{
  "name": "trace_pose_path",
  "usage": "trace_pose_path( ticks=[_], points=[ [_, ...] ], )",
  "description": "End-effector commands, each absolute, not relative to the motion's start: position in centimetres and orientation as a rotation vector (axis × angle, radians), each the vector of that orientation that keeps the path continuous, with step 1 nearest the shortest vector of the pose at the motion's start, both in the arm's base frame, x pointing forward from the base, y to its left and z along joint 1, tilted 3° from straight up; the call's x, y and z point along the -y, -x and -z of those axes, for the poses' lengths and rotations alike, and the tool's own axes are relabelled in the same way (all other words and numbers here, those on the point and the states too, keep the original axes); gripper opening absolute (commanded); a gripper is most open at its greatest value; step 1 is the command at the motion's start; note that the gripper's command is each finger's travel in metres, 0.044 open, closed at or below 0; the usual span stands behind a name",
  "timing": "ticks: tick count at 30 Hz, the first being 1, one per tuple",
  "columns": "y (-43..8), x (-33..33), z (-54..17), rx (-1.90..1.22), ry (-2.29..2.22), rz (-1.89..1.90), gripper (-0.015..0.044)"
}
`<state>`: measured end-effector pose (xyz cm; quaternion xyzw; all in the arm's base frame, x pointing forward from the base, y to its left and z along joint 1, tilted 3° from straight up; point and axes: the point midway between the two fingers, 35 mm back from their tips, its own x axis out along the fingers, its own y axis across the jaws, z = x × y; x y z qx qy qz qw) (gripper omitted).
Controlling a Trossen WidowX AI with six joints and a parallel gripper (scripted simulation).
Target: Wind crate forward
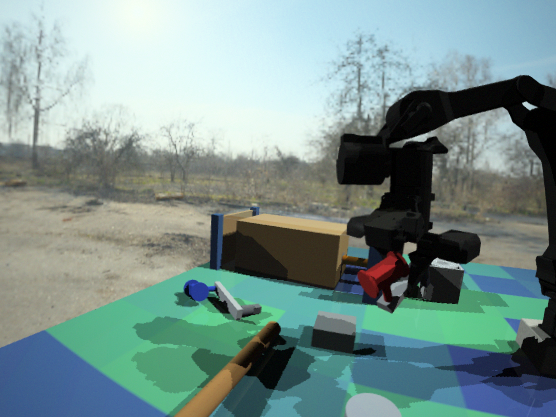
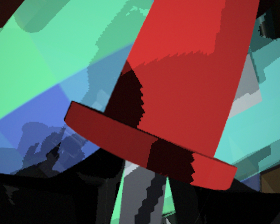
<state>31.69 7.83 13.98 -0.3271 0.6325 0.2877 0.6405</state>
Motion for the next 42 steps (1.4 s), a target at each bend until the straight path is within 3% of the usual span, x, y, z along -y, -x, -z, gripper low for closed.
trace_pose_path(
  ticks=[1,42],
  points=[
    [-31.6,-5.6,-14.6,-1.427,0.760,-0.678,0.0000],
    [-24.8,13.4,-16.3,-1.298,0.970,-0.958,0.0000]
  ],
)
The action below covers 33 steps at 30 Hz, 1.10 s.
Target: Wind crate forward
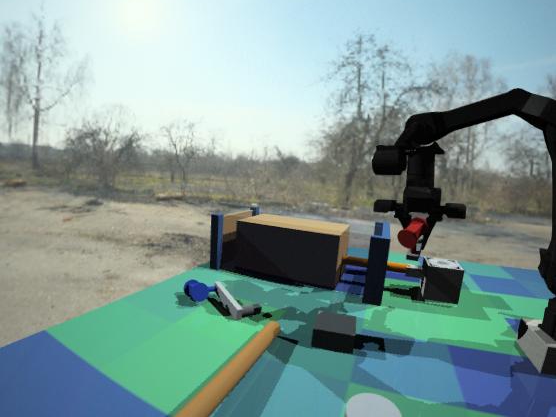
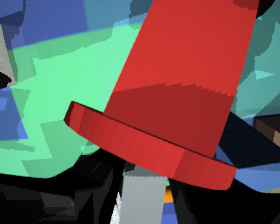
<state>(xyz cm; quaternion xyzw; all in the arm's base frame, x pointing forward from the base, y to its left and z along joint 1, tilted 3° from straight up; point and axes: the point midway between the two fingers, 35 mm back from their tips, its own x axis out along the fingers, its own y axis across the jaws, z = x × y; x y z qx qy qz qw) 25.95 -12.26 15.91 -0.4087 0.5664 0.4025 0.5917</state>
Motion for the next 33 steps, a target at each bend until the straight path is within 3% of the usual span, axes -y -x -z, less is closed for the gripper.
trace_pose_path(
  ticks=[1,33],
  points=[
    [-24.5,13.7,-16.3,-1.294,0.975,-0.965,0.0000],
    [-15.5,20.4,-18.3,-1.108,1.019,-1.176,0.0000]
  ],
)
